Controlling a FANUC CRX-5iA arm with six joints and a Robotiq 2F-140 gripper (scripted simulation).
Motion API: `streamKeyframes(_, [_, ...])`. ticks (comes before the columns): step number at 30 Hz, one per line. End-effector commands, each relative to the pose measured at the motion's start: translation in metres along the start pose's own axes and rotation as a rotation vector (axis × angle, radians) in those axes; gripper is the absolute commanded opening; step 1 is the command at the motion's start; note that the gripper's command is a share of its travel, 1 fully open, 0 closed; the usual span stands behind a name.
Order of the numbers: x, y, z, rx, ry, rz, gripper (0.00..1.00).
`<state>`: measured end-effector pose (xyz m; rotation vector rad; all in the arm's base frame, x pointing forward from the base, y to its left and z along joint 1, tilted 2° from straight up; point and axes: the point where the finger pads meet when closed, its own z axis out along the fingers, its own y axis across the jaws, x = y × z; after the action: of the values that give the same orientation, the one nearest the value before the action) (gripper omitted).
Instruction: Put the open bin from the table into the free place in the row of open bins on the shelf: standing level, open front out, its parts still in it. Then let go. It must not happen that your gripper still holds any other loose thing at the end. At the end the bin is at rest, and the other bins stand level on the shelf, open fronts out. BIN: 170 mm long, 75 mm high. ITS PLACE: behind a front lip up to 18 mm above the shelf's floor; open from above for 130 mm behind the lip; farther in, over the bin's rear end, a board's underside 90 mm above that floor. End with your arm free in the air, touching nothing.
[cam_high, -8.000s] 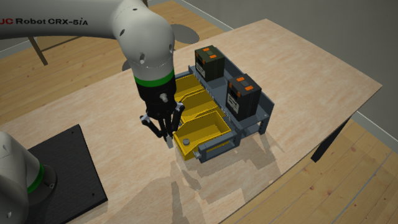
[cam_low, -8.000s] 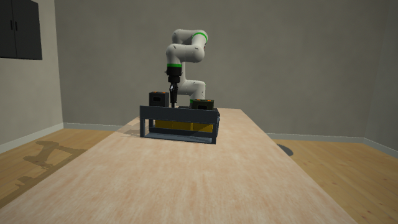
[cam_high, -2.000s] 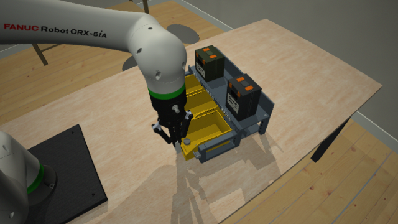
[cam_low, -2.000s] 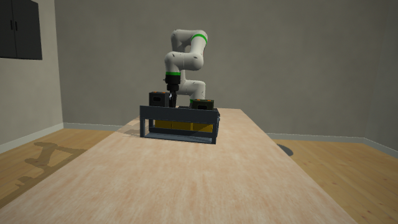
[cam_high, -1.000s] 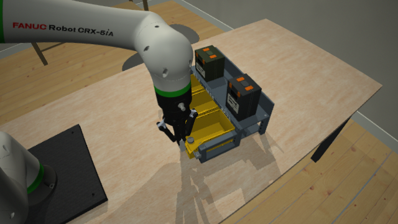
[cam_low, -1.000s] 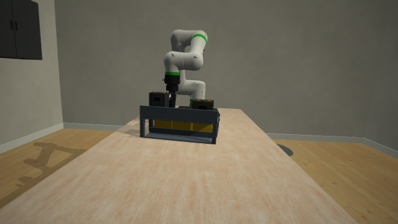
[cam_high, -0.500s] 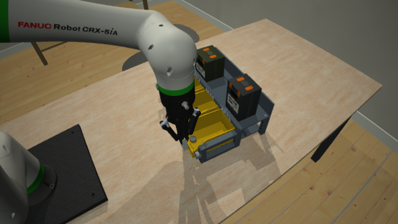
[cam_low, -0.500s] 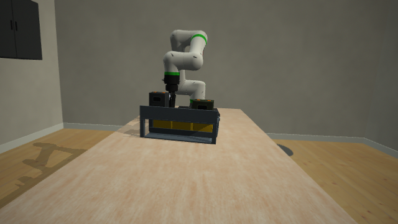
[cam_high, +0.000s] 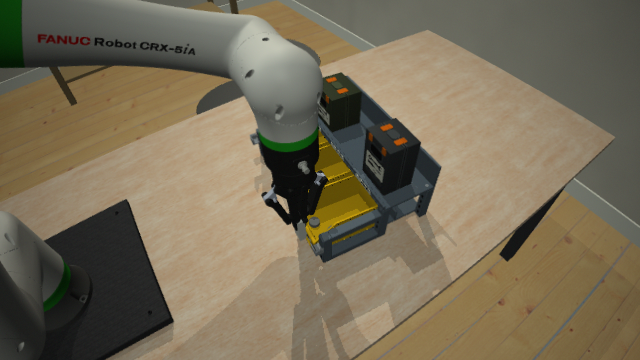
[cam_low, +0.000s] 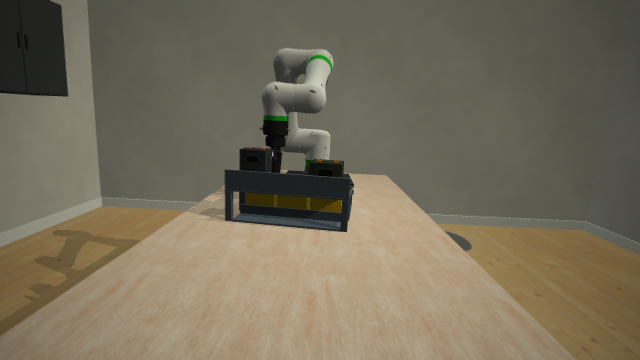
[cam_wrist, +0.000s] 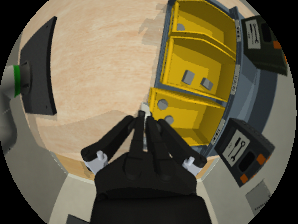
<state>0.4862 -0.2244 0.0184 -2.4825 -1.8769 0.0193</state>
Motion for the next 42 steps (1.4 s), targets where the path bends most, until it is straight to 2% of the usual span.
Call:
streamKeyframes(1, [0.000, 0.002, 0.000, 0.000, 0.000, 0.000, 0.00])
streamKeyframes(42, [0.000, 0.019, 0.000, 0.000, 0.000, 0.000, 0.00])
